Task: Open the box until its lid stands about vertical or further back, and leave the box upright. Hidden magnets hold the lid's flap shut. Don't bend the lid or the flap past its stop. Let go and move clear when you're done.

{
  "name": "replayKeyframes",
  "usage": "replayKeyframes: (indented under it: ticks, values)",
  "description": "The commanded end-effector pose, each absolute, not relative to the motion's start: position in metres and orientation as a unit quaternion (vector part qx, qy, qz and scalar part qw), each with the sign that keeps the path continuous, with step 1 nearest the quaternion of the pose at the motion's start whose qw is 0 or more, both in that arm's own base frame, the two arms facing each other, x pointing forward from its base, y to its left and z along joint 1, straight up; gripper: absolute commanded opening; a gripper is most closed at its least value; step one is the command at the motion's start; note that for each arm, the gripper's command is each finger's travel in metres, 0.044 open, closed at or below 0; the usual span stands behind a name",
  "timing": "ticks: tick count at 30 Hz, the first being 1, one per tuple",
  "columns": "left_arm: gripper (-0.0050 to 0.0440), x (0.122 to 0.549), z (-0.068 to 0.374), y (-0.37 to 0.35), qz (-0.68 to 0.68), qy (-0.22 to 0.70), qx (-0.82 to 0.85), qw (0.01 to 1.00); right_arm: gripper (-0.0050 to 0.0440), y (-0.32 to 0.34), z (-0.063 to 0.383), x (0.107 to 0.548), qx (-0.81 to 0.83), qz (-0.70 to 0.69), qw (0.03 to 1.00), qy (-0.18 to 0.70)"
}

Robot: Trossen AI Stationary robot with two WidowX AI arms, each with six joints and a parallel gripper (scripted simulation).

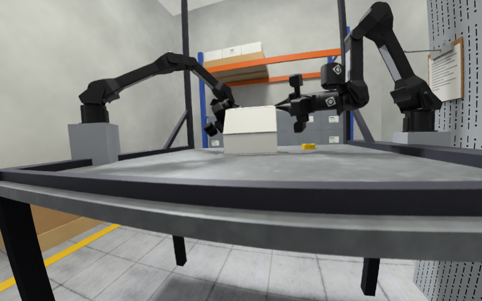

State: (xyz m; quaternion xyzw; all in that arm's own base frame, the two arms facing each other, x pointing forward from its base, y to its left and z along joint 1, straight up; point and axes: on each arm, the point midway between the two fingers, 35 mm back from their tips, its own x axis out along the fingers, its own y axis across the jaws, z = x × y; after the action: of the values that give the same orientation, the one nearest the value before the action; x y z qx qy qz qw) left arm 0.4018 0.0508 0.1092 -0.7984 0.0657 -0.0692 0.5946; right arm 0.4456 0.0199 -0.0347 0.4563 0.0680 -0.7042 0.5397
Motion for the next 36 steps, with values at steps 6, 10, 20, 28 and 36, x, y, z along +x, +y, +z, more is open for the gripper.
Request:
replayKeyframes:
  ticks: [6,10,20,28,36]
  values:
    - [0.0010,0.402,0.114,0.051,-0.076,0.062,-0.797,0.596,0.0060,0.022,-0.033,0.452,0.467,-0.699,0.538,0.066]
    - [0.0010,0.402,0.114,0.051,-0.076,0.062,-0.797,0.596,0.0055,0.022,-0.033,0.452,0.467,-0.699,0.538,0.066]
    - [0.0010,0.402,0.114,0.051,-0.076,0.062,-0.797,0.596,0.0015,0.022,-0.034,0.451,0.465,-0.700,0.539,0.067]
    - [0.0010,0.402,0.111,0.052,-0.073,0.065,-0.799,0.594,0.0013,0.022,-0.027,0.452,0.470,-0.697,0.538,0.064]
    - [0.0010,0.401,0.122,0.055,-0.083,0.057,-0.796,0.597,0.0019,0.022,-0.027,0.452,0.470,-0.697,0.538,0.064]
